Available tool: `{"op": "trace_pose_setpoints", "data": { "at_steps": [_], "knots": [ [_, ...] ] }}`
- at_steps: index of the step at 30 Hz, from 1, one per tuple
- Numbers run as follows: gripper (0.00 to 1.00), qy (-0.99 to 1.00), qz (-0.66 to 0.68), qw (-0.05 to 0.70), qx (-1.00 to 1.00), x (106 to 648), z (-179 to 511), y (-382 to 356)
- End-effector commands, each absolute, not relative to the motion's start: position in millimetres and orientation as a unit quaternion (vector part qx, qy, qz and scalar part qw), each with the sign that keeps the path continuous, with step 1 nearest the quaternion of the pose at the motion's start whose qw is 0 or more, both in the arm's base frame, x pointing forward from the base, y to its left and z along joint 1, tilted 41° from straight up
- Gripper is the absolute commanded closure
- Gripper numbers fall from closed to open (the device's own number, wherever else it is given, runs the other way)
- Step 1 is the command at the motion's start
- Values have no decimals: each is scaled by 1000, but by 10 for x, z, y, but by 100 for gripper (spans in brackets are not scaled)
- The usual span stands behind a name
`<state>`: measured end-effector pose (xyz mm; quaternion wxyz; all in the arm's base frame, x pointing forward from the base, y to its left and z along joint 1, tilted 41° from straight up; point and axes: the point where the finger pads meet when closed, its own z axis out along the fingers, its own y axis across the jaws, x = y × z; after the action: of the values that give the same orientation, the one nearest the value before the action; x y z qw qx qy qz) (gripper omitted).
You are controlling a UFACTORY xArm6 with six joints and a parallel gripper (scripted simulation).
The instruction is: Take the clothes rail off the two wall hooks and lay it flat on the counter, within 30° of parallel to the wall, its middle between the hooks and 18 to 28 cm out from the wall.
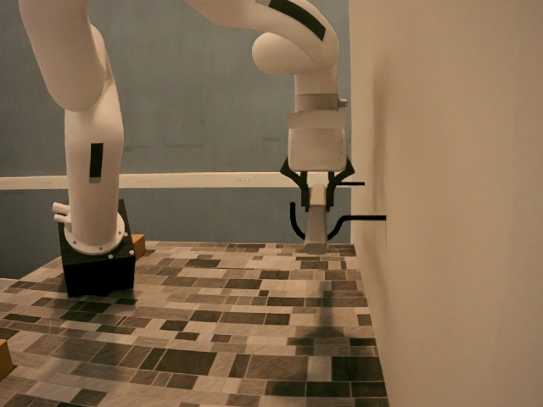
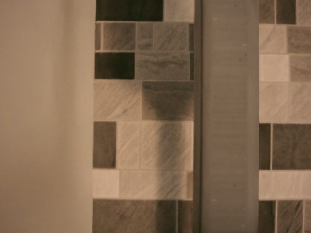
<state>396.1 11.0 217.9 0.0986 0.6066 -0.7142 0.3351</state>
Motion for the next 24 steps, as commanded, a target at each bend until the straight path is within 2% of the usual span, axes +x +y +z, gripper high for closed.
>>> {"op": "trace_pose_setpoints", "data": {
  "at_steps": [1, 24],
  "knots": [
    [100, -714, 336, 97, 607, 3959, 2224, 143],
    [100, -714, 336, 97, 607, 3924, 2320, 219]
  ]
}}
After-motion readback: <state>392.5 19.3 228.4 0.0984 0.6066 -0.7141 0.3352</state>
